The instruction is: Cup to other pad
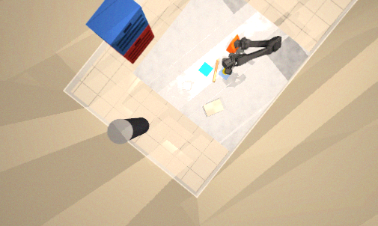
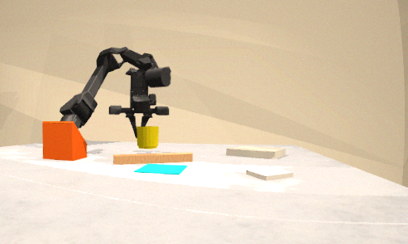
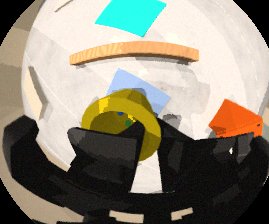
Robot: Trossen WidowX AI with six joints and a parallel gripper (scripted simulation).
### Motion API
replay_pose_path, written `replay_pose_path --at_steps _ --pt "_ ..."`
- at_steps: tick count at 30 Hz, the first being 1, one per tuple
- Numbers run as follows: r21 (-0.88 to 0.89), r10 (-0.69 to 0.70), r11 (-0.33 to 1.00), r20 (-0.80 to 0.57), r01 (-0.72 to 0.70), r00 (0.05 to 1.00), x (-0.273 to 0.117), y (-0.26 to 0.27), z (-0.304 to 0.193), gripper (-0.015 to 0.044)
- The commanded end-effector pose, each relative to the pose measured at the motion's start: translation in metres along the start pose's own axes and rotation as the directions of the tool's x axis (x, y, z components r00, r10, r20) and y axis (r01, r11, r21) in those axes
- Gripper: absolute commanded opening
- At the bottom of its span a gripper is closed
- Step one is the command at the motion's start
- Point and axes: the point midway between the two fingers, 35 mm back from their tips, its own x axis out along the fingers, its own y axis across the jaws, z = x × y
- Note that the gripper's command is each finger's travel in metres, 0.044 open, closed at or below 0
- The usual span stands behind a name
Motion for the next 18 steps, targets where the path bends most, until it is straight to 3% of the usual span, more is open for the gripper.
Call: replay_pose_path --at_steps 1,18 --pt "-0.007 0.0 1.0 0.005 0.0 1.0 -0.011 0.0 0.001 0.0" --pt "0.002 0.003 1.0 -0.002 -0.003 1.0 -0.018 0.0 0.0 0.0"
